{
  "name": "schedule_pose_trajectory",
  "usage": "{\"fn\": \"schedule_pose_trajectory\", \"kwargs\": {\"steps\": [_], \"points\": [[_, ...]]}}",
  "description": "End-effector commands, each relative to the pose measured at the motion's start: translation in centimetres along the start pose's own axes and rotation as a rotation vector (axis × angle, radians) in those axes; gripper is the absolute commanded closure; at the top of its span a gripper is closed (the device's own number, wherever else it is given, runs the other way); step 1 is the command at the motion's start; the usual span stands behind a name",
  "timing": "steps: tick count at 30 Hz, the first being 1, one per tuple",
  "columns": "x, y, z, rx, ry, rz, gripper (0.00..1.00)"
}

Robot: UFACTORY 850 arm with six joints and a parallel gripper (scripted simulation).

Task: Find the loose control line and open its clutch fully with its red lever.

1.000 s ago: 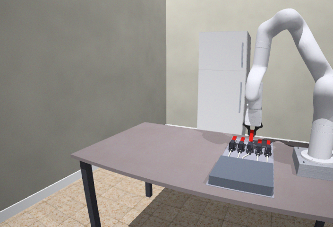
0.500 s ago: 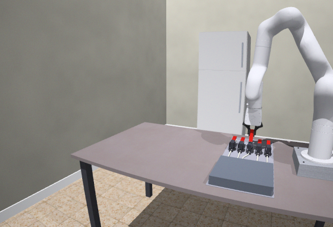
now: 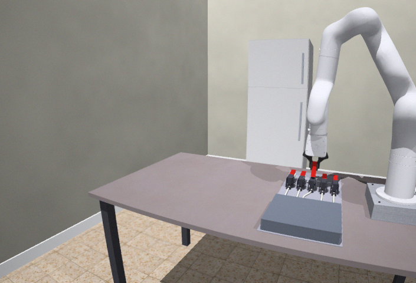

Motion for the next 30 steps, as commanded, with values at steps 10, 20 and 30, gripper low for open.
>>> {"fn": "schedule_pose_trajectory", "kwargs": {"steps": [10,20,30], "points": [[1.2,0.3,0.1,0.000,0.001,0.000,1.00],[2.1,0.5,0.0,0.000,0.001,0.000,1.00],[3.2,0.7,-0.3,0.000,0.001,0.000,1.00]]}}
Point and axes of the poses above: the point where the finger pads meet when closed, its own z axis back along the fingers, its own y axis across the jaws, x = y × z, the point moved 1 cm from there along z, back along the fingers, and after that the axes turned 13 degrees about -z, right-handed, at the moved point
